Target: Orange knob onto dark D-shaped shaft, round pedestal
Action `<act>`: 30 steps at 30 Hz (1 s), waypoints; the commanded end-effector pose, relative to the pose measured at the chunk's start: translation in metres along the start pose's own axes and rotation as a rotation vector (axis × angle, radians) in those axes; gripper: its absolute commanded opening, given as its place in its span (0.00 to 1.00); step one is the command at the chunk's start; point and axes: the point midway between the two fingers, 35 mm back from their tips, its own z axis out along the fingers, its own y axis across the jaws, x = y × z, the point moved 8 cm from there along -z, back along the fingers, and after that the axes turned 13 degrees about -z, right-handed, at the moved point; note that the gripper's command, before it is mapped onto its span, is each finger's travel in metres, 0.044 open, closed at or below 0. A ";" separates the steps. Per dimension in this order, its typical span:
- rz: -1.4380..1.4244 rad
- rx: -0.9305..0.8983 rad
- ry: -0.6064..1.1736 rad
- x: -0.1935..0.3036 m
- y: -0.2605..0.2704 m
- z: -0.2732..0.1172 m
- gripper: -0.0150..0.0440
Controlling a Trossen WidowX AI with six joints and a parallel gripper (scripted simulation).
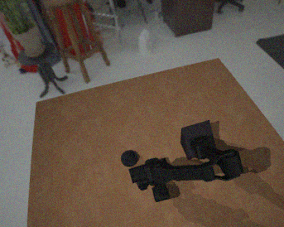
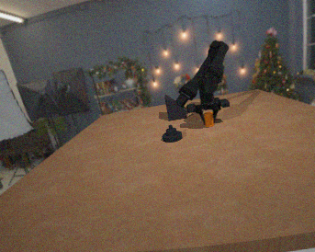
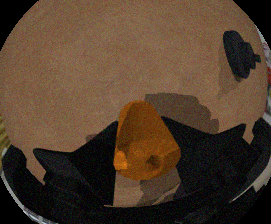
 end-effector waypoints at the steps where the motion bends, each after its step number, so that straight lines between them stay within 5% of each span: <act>1: 0.006 -0.001 0.001 -0.001 -0.001 -0.003 0.35; 4: 0.006 0.005 0.001 -0.004 -0.002 -0.017 0.25; 30: 0.008 0.002 0.004 -0.001 -0.001 -0.139 0.25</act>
